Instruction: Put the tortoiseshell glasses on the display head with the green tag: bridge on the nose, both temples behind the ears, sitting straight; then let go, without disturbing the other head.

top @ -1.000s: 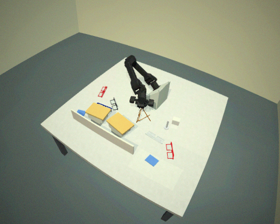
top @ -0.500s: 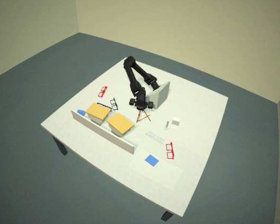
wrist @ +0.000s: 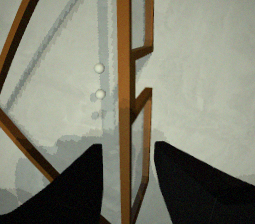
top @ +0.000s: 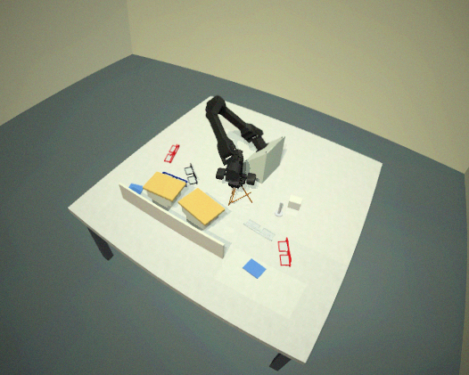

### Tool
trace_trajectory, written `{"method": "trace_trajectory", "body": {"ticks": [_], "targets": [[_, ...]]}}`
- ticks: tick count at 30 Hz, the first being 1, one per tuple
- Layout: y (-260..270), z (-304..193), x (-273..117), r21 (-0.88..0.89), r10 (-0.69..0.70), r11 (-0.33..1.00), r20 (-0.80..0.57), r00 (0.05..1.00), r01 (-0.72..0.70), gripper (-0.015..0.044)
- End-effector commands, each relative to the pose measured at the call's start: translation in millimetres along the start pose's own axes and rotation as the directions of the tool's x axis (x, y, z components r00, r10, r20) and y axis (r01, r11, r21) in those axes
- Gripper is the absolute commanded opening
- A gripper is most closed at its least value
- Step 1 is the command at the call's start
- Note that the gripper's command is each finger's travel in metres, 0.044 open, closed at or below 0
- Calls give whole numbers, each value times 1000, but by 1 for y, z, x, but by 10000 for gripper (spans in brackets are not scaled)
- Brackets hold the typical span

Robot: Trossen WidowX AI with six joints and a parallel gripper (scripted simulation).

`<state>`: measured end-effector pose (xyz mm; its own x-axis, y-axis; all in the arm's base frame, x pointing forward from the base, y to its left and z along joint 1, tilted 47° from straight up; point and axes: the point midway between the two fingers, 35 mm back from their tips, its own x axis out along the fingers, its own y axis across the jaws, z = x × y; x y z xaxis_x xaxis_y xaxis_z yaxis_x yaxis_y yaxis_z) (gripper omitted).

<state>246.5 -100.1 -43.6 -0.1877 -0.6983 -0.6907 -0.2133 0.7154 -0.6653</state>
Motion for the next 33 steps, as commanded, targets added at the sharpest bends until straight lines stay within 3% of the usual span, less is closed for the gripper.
{"method": "trace_trajectory", "body": {"ticks": [1,11,29,33], "targets": [[1,-1,4,-10,-5,1000,-3,1000,5,120],[7,-1,4,-10,-4,1000,-3,1000,4,120],[3,0,2,-10,-2,1000,-1,1000,2,0],[3,0,2,-10,-2,1000,-1,1000,2,0]]}}
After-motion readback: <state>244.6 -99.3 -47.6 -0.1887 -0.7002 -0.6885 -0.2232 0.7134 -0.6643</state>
